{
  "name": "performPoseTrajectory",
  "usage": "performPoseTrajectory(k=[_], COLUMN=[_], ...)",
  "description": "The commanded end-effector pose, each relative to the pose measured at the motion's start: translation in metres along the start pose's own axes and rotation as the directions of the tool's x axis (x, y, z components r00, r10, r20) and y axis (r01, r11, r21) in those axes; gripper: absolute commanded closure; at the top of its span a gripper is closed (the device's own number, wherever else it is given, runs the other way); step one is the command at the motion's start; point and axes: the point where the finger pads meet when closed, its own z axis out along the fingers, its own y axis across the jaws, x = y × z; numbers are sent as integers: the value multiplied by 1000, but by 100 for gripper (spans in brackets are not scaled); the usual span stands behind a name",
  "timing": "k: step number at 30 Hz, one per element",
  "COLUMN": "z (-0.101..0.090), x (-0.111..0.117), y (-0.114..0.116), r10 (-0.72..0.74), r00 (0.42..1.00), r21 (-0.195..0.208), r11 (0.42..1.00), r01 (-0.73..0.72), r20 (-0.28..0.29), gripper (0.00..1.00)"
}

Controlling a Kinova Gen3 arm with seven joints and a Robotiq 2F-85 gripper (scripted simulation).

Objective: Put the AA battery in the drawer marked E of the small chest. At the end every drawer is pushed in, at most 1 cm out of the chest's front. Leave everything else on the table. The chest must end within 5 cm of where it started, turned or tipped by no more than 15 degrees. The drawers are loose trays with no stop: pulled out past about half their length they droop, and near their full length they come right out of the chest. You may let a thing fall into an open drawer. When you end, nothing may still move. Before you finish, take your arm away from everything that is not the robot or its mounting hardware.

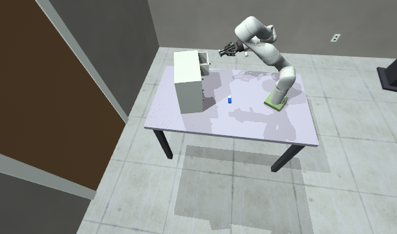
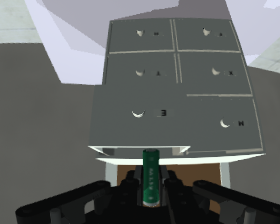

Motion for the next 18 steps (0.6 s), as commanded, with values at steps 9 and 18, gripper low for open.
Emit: performPoseTrajectory(k=[9, 18], z=[42, 68], x=[-13, -22], y=[9, 9], r10=[-8, -8], r00=[1000, 1000], r21=[-22, -22], r11=[1000, 1000], r01=[7, 7], r20=[-6, -6], gripper=[91, 91])
